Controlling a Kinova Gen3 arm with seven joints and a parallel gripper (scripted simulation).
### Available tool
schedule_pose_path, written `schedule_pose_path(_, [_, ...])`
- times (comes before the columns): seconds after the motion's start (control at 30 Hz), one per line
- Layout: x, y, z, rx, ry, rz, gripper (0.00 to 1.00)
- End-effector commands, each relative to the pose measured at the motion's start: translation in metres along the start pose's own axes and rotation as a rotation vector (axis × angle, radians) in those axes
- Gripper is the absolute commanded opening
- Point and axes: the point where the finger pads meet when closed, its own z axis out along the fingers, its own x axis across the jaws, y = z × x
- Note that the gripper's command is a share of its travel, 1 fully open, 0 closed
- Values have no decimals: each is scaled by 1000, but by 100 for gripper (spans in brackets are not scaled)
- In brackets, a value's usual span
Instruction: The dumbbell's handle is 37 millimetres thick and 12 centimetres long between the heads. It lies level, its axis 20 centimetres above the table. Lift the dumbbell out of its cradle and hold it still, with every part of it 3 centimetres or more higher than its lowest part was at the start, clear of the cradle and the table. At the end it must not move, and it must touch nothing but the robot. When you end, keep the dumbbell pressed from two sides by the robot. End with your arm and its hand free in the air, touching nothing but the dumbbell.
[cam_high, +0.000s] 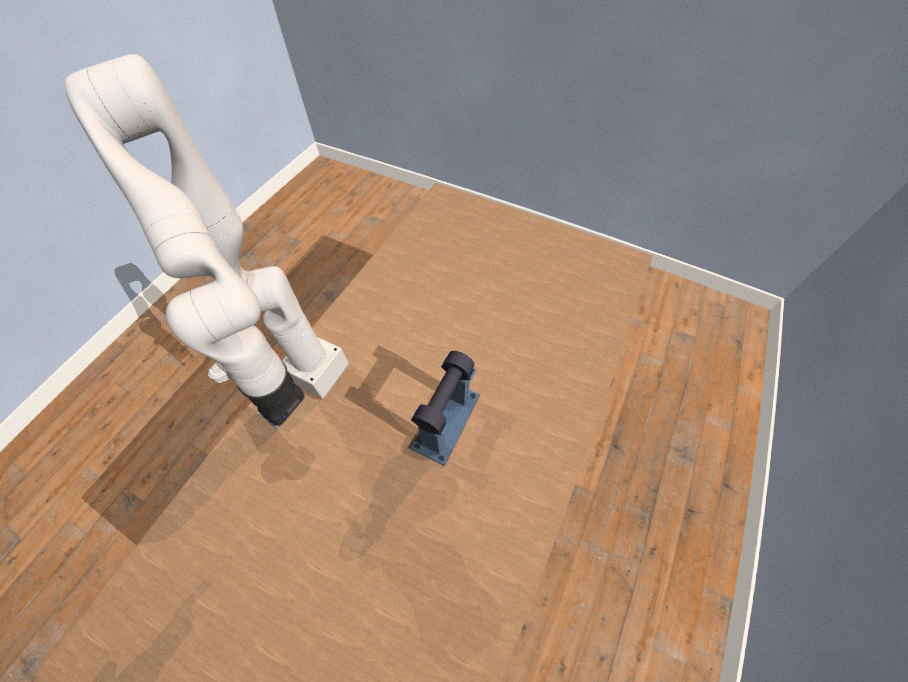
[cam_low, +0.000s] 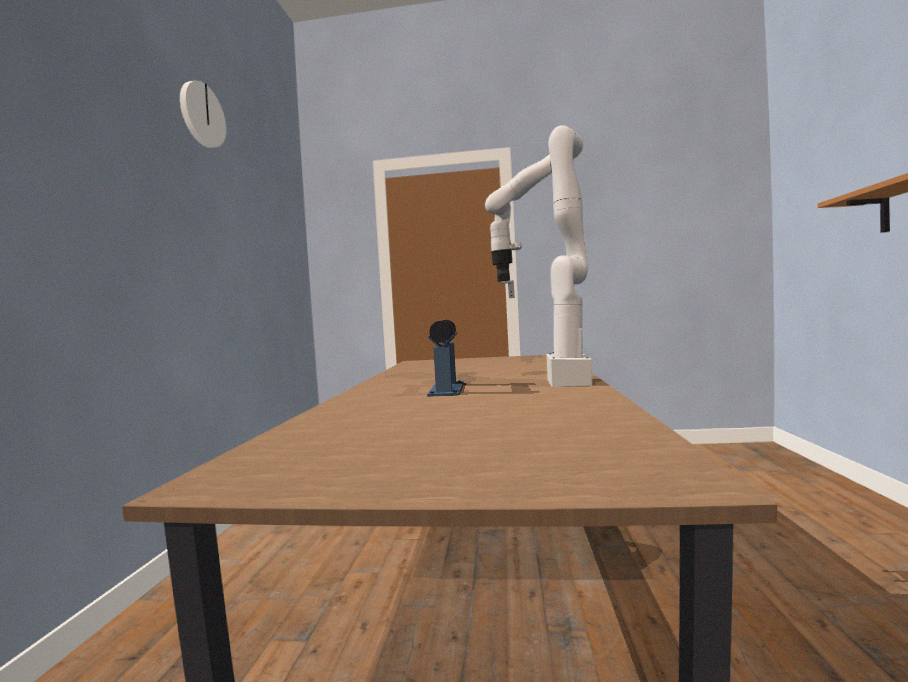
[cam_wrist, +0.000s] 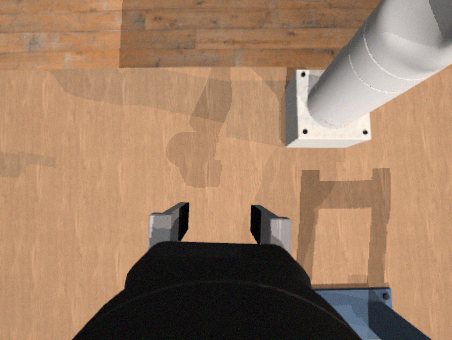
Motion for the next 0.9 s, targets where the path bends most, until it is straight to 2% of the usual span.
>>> schedule_pose_path(0.0, [8, 24, 3, 13, 10, -117, 100])
schedule_pose_path(0.07, [19, 53, 3, 17, 3, -304, 100])
schedule_pose_path(0.1, [19, 53, 3, 17, 3, -304, 100])
schedule_pose_path(0.13, [27, 69, 2, 17, 1, -401, 100])
schedule_pose_path(0.17, [27, 69, 2, 17, 1, -401, 100])
schedule_pose_path(0.2, [36, 84, 2, 17, -1, -499, 100])
schedule_pose_path(0.23, [36, 84, 2, 17, -1, -499, 100])
schedule_pose_path(0.27, [47, 100, 2, 15, -3, -597, 100])
schedule_pose_path(0.3, [47, 100, 2, 15, -3, -597, 100])
schedule_pose_path(0.33, [58, 115, 2, 13, -4, -693, 100])
schedule_pose_path(0.37, [58, 115, 2, 13, -4, -693, 100])
schedule_pose_path(0.4, [71, 129, 2, 10, -4, -789, 100])
schedule_pose_path(0.47, [71, 129, 2, 10, -4, -789, 100])
schedule_pose_path(0.53, [99, 156, 1, 1, -3, -970, 100])
schedule_pose_path(0.57, [99, 156, 1, 1, -3, -970, 100])
schedule_pose_path(0.6, [113, 167, 1, -4, -2, -1055, 100])
schedule_pose_path(0.63, [113, 167, 1, -4, -2, -1055, 100])
schedule_pose_path(0.67, [128, 178, 1, -10, 0, -1135, 100])
schedule_pose_path(0.7, [128, 178, 1, -10, 0, -1135, 100])
schedule_pose_path(0.73, [142, 187, 1, -16, 2, -1210, 100])
schedule_pose_path(0.77, [142, 187, 1, -16, 2, -1210, 100])
schedule_pose_path(0.83, [170, 203, 1, -29, 6, -1343, 100])
schedule_pose_path(0.87, [170, 203, 1, -29, 6, -1343, 100])
